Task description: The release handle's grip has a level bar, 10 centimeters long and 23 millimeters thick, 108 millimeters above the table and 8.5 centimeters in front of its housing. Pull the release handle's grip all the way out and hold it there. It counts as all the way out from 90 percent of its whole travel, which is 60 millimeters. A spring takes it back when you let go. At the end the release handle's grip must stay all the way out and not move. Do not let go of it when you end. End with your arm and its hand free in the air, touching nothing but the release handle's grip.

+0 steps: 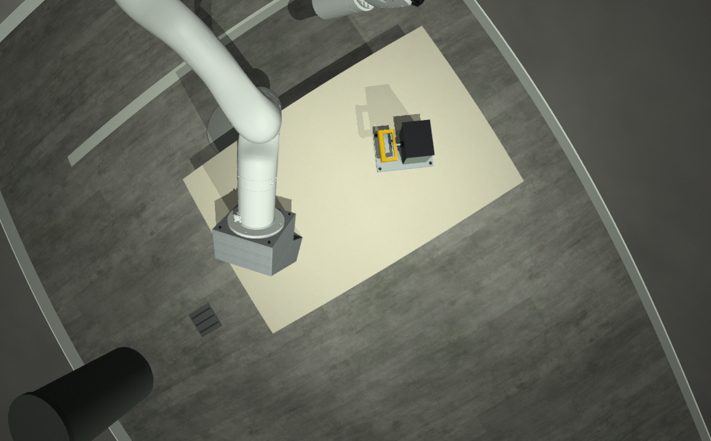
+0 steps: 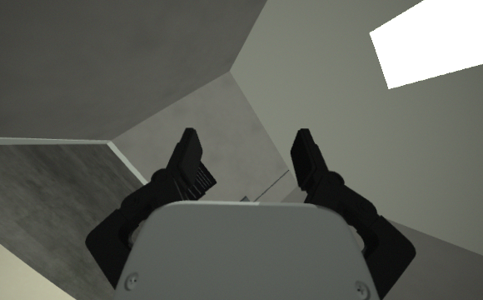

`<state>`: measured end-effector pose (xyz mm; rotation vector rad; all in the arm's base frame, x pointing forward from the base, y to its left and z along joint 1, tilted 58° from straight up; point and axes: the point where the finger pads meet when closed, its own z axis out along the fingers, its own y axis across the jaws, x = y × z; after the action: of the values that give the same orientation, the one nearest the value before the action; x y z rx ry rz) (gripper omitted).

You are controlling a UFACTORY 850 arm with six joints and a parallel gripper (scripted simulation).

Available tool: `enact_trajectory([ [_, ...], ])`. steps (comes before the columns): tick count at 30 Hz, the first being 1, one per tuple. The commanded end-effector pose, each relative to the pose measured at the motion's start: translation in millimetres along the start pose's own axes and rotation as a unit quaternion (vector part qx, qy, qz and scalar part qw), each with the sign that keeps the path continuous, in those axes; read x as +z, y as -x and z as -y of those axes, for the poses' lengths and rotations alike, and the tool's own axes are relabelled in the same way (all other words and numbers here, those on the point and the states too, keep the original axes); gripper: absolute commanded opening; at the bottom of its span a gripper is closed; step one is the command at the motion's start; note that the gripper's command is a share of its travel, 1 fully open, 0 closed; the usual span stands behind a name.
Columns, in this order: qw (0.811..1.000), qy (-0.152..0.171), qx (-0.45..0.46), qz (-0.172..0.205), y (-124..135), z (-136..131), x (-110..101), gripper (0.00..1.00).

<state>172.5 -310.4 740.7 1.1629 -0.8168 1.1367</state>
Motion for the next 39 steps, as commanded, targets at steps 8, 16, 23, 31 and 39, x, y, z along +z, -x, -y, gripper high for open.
enact_trajectory([
  [8,1.000,0.000,0.001,0.000,0,0,0,1.00],
  [16,1.000,0.000,0.001,0.000,0,0,0,1.00],
  [23,1.000,0.000,0.003,0.004,1,1,-1,1.00],
  [31,0.998,-0.007,0.026,0.053,12,16,-14,1.00],
  [39,0.990,-0.018,0.052,0.126,30,38,-35,1.00],
])
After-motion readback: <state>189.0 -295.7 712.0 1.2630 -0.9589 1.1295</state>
